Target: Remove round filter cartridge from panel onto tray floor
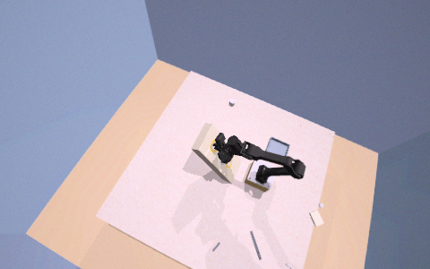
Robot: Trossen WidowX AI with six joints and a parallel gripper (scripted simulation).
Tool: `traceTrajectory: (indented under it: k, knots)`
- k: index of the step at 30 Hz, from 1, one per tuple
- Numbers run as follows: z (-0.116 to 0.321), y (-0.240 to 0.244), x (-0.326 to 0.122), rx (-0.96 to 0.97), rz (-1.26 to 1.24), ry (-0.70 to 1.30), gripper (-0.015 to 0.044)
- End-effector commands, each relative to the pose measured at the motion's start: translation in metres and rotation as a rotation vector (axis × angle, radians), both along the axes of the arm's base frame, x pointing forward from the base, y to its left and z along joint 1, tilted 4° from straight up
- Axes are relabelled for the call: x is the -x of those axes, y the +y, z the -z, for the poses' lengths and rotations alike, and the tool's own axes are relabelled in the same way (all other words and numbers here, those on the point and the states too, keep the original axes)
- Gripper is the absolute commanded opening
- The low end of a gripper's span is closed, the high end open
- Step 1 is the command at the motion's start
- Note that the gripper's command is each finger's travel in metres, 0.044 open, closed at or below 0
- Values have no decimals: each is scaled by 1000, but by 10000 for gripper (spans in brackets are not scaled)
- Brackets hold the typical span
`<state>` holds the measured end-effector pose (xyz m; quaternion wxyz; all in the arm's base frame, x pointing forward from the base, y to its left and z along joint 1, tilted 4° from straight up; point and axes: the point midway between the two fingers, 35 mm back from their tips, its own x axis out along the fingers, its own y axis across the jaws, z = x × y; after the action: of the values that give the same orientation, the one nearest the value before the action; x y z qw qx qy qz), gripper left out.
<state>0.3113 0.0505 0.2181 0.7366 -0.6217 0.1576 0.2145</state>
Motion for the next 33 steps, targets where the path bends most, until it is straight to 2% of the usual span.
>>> traceTrajectory:
  k: [1,20,25,33]
  knots:
    - [1,0,-3,125,-72,-21,0]
    - [1,0,-3,694,-401,-100,0]
    - [-1,0,-1,652,-377,-94,0]
    - [-21,-4,29,620,-359,-87,0]
